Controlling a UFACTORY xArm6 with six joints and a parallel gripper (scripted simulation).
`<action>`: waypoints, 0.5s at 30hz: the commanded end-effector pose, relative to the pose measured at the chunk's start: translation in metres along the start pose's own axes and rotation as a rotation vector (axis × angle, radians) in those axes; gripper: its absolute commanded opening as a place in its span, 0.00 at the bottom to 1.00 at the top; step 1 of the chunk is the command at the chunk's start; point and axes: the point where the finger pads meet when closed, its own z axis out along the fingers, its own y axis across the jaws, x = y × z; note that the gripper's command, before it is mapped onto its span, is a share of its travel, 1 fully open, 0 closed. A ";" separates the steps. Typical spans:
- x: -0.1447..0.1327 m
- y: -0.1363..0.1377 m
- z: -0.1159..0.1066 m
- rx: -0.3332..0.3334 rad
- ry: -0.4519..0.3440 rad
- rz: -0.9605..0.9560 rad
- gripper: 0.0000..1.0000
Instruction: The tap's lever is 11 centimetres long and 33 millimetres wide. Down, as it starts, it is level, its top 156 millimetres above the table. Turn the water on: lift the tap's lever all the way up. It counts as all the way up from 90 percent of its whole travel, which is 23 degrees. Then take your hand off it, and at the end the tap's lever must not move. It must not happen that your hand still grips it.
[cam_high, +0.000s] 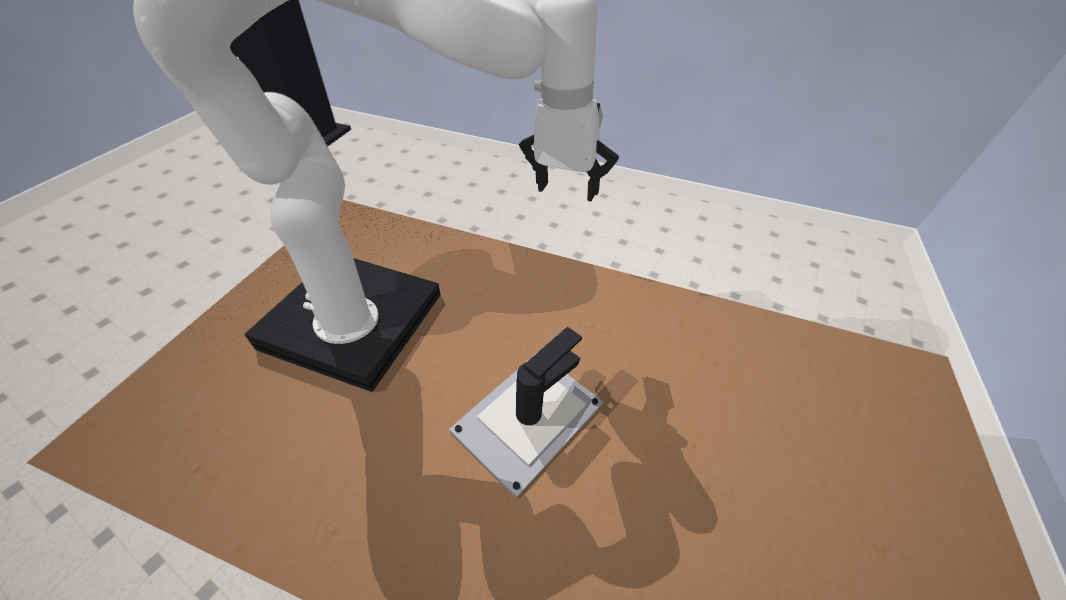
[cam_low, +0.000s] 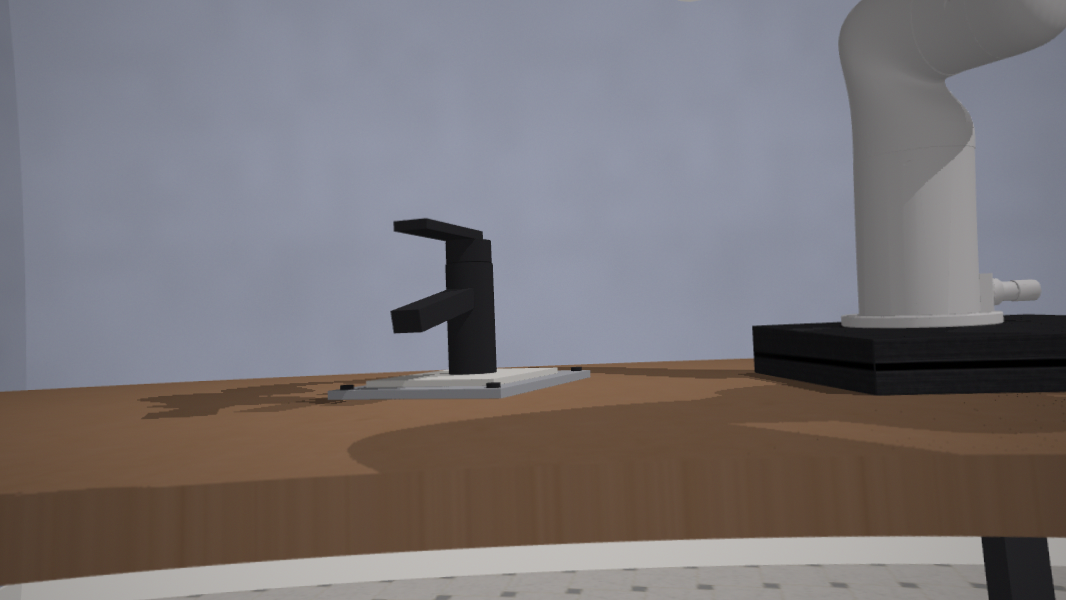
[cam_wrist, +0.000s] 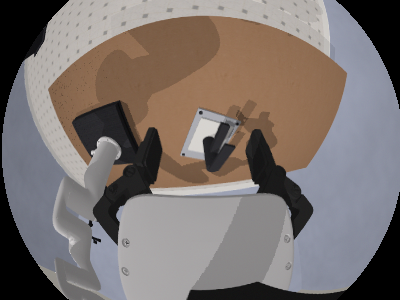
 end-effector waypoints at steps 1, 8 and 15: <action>-0.030 0.025 0.015 0.007 -0.014 0.062 1.00; -0.078 0.049 0.036 0.025 -0.034 0.150 1.00; -0.129 0.066 0.056 0.043 -0.050 0.237 1.00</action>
